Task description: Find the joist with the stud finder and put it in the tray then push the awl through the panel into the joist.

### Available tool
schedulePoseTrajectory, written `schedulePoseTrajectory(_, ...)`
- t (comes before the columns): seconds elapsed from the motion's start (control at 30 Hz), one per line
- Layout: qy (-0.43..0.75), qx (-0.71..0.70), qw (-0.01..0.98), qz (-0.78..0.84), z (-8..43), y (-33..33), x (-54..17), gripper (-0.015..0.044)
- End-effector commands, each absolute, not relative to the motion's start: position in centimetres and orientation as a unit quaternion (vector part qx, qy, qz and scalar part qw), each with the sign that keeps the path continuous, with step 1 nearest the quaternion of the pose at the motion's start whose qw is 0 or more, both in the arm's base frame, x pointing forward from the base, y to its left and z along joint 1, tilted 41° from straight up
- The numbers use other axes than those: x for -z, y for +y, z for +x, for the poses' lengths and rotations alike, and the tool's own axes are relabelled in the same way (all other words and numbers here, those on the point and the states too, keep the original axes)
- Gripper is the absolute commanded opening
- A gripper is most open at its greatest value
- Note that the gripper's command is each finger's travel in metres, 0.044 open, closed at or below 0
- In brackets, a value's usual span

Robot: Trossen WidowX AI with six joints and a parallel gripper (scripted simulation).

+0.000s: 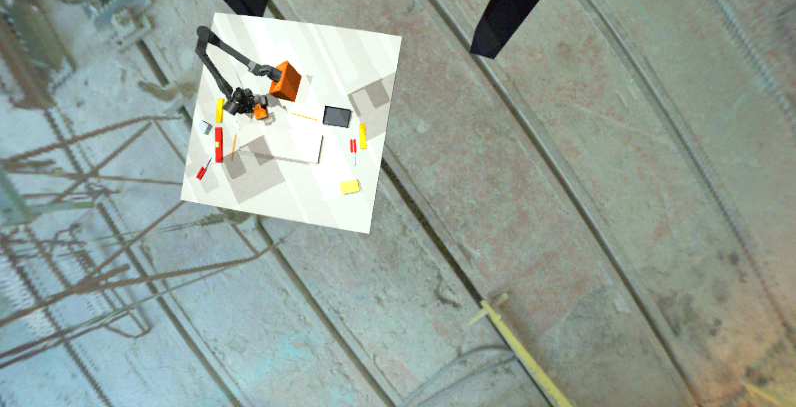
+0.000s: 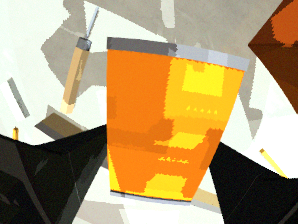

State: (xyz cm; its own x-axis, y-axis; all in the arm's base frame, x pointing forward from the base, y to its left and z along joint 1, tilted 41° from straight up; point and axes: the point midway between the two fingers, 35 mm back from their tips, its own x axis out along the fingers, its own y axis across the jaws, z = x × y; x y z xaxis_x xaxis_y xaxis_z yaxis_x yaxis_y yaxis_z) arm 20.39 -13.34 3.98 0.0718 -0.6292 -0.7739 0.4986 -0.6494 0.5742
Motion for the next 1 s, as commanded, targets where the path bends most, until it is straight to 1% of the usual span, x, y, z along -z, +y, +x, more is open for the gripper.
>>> schedulePoseTrajectory(0.0, -0.060, 0.674, 0.417, 0.607, 20.6, -13.0, -4.8, 0.0000)
schedulePoseTrajectory(0.4, -0.059, 0.675, 0.416, 0.607, 18.6, -10.4, -2.4, 0.0000)
schedulePoseTrajectory(0.97, -0.032, 0.695, 0.385, 0.607, 18.8, -10.6, -2.5, 0.0000)
